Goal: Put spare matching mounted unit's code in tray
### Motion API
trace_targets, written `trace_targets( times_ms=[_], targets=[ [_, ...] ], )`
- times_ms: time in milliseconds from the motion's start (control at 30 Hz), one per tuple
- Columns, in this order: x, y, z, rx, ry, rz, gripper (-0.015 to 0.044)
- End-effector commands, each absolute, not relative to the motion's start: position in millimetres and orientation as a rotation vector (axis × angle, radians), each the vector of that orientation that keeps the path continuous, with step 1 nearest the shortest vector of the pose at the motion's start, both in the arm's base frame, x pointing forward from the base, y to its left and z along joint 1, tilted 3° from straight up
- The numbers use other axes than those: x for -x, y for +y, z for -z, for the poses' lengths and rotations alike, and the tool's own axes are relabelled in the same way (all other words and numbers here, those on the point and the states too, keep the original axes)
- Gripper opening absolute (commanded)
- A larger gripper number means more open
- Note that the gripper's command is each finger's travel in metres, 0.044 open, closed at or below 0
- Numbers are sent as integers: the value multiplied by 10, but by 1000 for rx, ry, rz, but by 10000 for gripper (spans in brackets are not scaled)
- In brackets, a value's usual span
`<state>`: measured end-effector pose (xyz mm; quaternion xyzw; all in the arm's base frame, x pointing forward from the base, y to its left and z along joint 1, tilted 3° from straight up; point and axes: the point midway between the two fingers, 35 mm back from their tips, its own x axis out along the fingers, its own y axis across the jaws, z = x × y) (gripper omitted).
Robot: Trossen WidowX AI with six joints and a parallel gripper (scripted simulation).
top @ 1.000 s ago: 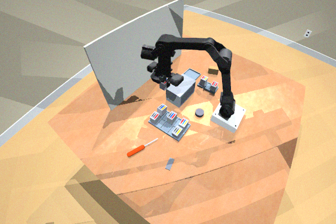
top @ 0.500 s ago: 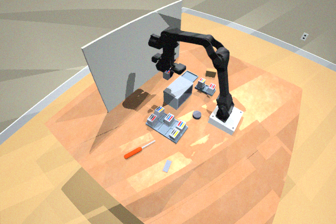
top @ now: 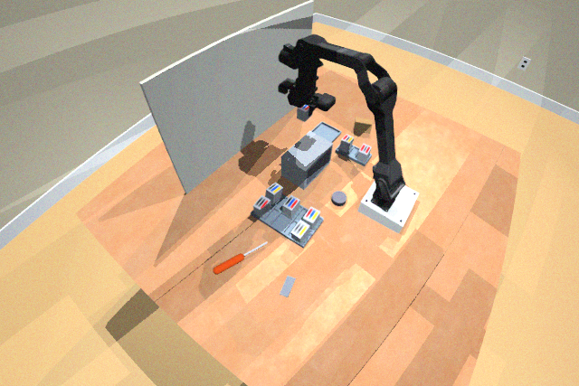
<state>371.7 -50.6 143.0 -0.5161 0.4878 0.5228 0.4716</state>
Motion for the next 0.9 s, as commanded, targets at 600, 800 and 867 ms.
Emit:
trace_targets(
  times_ms=[600, 800, 867],
  targets=[
    [-3555, -1577, -1434, 1306, 1187, -1312, 0],
    [-3564, -1583, -1386, 1306, 1187, -1312, 0],
    [-3567, -1585, -1370, 1306, 1187, -1312, 0]
  ],
)
